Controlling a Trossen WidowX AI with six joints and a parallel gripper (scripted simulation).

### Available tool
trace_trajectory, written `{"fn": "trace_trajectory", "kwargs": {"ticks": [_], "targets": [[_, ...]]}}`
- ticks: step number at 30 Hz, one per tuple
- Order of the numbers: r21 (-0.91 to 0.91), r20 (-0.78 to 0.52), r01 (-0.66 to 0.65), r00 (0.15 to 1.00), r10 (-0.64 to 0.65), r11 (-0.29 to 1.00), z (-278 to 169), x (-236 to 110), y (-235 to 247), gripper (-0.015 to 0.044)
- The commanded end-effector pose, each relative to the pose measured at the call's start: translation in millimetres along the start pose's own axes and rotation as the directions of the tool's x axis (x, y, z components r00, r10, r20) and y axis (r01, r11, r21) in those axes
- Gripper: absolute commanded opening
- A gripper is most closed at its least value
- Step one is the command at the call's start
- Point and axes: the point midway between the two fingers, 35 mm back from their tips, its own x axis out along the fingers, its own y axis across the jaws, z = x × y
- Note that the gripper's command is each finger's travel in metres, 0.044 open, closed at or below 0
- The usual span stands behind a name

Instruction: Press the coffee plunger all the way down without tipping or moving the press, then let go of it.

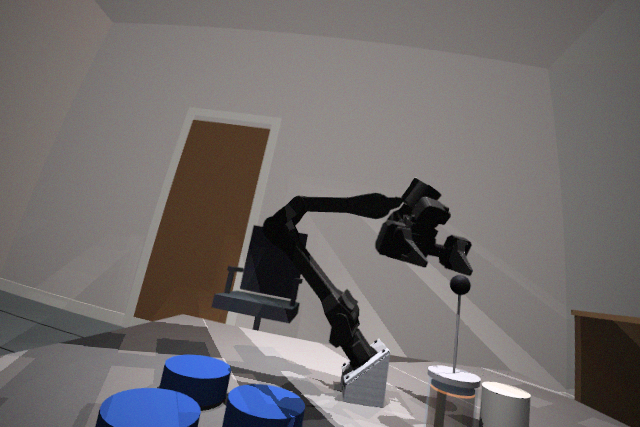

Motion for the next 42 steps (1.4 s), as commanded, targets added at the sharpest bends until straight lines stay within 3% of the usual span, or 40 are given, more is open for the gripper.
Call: {"fn": "trace_trajectory", "kwargs": {"ticks": [1,28,40,42], "targets": [[0.003,0.005,-0.004,1.000,0.004,1.000,-2.4,1.7,-0.4,0.0440],[0.004,0.007,-0.002,1.000,0.002,1.000,-2.5,40.8,-0.8,0.0440],[0.004,0.007,-0.002,1.000,0.002,1.000,-2.5,40.8,-0.8,0.0125],[0.004,0.007,-0.002,1.000,0.002,1.000,-2.5,40.8,-0.8,0.0123]]}}
